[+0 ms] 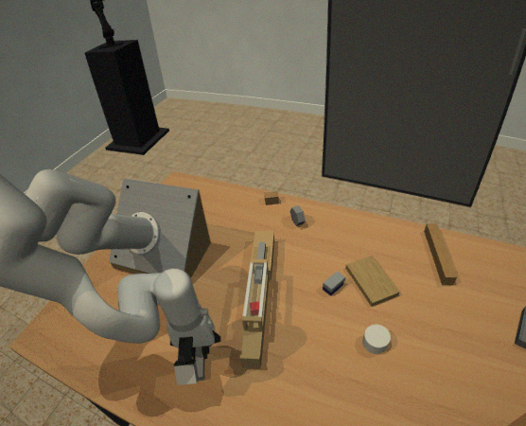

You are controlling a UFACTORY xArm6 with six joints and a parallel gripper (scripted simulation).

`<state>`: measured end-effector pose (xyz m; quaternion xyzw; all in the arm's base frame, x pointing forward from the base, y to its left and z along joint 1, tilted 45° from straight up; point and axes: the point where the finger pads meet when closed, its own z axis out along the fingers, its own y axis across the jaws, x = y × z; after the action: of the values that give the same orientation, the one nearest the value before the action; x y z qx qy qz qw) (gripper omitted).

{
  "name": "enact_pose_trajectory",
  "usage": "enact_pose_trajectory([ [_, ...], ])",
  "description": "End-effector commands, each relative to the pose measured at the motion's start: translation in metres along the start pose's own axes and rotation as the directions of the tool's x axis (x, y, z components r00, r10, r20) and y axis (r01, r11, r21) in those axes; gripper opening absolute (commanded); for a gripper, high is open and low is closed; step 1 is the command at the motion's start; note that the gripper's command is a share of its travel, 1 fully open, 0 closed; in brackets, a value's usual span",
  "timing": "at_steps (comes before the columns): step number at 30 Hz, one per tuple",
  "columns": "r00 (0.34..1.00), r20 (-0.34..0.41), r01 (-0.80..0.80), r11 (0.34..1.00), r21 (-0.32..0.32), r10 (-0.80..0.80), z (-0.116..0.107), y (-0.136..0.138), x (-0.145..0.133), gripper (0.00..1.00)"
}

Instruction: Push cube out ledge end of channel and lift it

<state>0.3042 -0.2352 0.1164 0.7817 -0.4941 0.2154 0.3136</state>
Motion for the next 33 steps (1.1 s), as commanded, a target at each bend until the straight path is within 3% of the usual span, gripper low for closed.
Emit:
enact_pose_trajectory([
  [1,1.0,-0.001,-0.001,1.0,0.002,0.001,-0.002,-0.001,0.001,0.0],
  [6,1.0,-0.001,-0.001,1.0,0.002,0.001,-0.013,-0.001,0.001,0.0],
  [14,1.0,-0.001,-0.001,1.0,0.002,0.001,-0.095,0.0,0.001,0.0],
  [17,1.0,-0.001,-0.001,1.0,0.002,0.001,-0.112,0.0,0.001,0.0],
  [33,1.0,-0.001,-0.001,1.0,0.002,0.001,-0.116,-0.001,0.0,0.0],
])
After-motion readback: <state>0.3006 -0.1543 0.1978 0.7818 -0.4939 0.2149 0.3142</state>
